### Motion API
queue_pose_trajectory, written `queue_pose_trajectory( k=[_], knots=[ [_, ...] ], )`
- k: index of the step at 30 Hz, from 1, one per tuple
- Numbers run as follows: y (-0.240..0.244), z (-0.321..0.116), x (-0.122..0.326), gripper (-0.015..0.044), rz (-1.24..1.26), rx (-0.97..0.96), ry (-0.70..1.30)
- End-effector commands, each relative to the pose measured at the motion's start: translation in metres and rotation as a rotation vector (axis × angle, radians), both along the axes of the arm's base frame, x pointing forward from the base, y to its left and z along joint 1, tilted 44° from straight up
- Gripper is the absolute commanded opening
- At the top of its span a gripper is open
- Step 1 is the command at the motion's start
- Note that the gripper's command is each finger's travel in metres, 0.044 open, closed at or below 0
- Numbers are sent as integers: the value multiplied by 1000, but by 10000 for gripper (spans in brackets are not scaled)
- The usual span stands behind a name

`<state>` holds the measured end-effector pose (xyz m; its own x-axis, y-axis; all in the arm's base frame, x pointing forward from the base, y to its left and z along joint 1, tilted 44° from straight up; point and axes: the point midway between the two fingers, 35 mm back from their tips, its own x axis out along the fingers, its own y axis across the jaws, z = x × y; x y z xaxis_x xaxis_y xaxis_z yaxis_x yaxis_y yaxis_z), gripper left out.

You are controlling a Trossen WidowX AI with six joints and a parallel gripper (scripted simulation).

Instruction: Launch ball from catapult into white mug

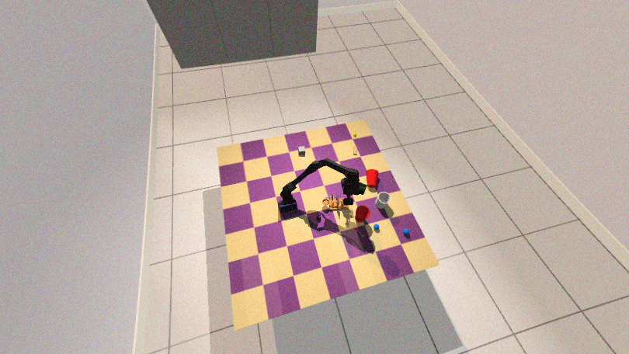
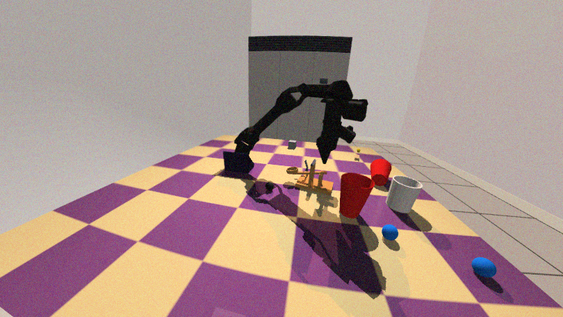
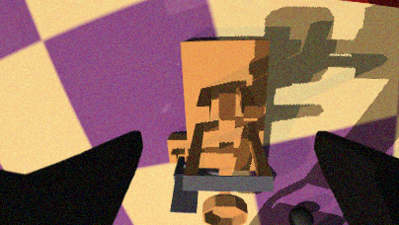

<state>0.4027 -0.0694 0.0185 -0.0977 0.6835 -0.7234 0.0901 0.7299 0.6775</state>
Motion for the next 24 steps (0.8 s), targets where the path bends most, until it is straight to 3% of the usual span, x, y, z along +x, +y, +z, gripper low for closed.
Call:
queue_pose_trajectory(
  k=[1,5,24],
  knots=[
    [0,-2,-1,440,3,-2,-3],
    [26,-29,-5,440,3,-1,-3],
    [43,-48,-6,440,3,-1,-3]
  ],
)
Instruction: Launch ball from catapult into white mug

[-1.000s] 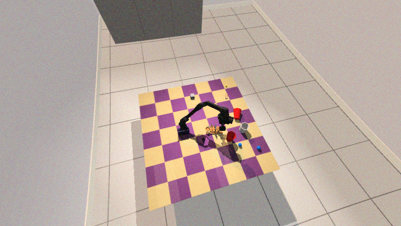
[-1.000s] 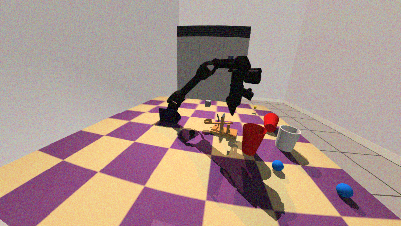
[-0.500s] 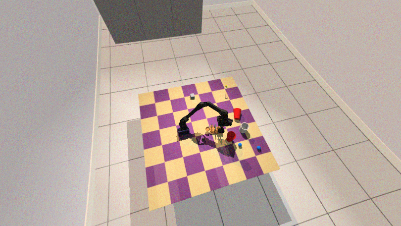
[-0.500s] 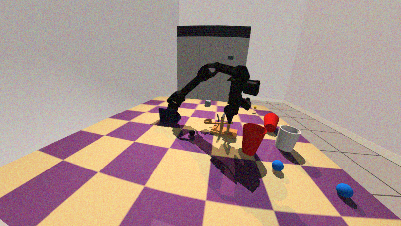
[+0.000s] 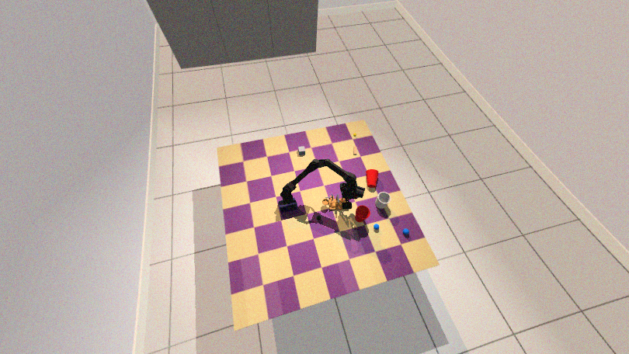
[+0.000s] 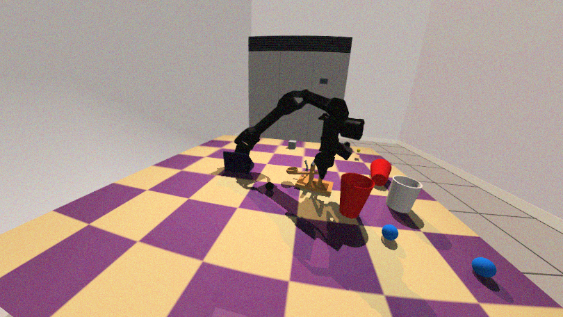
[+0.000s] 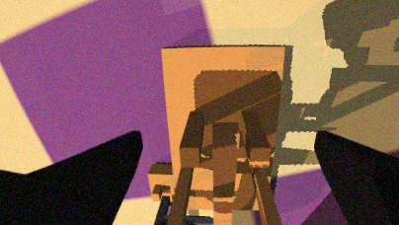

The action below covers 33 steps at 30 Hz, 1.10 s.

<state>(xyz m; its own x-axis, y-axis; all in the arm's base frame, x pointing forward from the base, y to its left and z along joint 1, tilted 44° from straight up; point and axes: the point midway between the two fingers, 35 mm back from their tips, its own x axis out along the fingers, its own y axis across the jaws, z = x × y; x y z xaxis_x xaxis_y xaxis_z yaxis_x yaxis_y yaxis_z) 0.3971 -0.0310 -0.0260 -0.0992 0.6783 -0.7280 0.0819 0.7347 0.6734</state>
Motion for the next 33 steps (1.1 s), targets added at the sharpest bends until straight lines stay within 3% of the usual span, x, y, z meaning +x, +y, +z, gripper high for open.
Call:
queue_pose_trajectory(
  k=[1,20,31,33],
  knots=[
    [5,-4,-1,440,-4,5,1],
    [25,-24,-5,440,-4,7,1],
    [22,-22,-4,151,1,1,-1],
    [22,-22,-4,138,1,1,-1]
  ],
)
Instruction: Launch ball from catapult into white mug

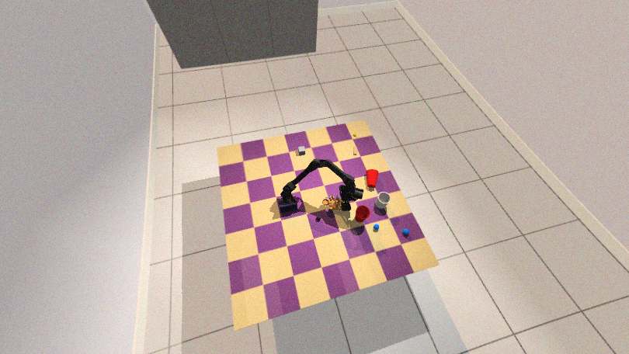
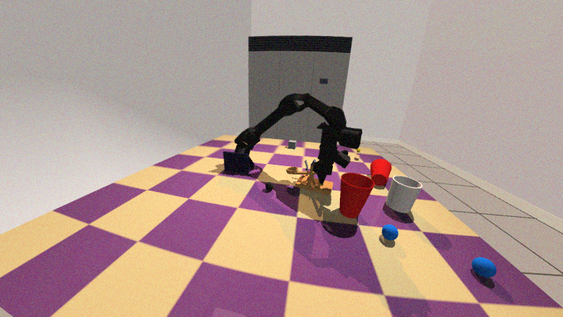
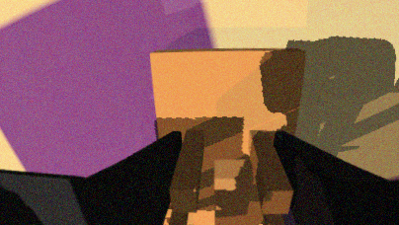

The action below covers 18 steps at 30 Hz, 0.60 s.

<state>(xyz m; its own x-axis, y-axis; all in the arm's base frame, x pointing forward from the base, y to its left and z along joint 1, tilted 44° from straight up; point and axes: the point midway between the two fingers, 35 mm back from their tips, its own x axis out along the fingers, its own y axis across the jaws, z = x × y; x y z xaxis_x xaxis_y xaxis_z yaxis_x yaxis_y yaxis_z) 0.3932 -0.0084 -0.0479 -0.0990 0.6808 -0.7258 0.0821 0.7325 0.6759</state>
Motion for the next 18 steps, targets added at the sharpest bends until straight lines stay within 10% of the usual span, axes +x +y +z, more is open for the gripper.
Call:
queue_pose_trajectory(
  k=[1,8,18],
  knots=[
    [0,0,0,131,1,-2,-1],
    [-22,22,4,6,0,-3,0],
    [-31,32,5,0,-3,0,2]
  ],
)
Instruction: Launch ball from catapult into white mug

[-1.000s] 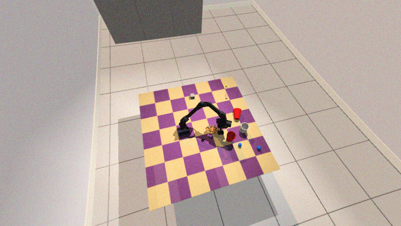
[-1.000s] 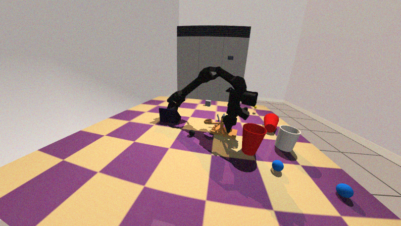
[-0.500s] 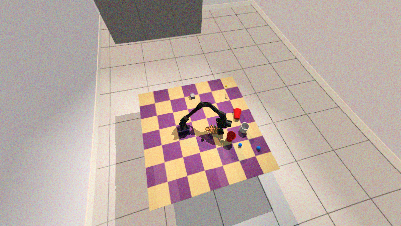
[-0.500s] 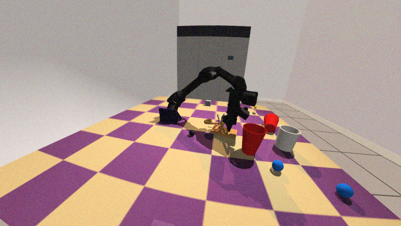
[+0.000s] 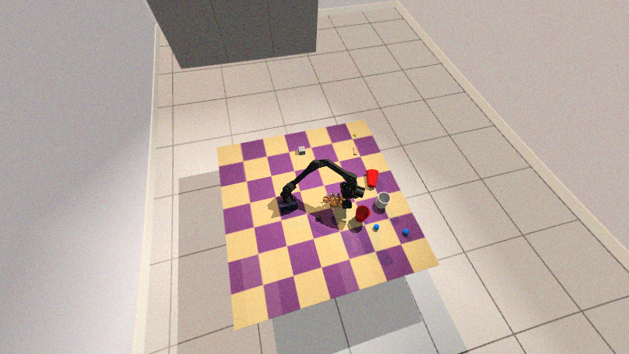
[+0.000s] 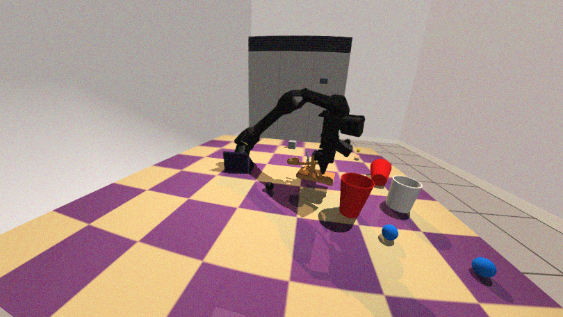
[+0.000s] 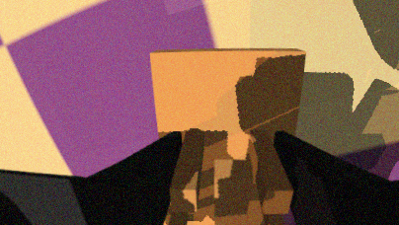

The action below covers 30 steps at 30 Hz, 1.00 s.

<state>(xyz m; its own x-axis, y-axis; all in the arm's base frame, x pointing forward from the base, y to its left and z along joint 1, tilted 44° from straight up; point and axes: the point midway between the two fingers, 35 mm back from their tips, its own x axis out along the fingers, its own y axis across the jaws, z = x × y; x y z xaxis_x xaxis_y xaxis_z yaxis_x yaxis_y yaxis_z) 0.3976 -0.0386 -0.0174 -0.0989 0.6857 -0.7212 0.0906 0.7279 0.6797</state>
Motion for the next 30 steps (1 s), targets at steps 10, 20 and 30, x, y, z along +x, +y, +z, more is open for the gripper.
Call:
queue_pose_trajectory(
  k=[10,20,30],
  knots=[
    [10,-11,0,0,2,-5,-4],
    [22,-23,-2,0,1,-4,-3],
    [30,-29,-3,0,14,-7,-4]
  ],
)
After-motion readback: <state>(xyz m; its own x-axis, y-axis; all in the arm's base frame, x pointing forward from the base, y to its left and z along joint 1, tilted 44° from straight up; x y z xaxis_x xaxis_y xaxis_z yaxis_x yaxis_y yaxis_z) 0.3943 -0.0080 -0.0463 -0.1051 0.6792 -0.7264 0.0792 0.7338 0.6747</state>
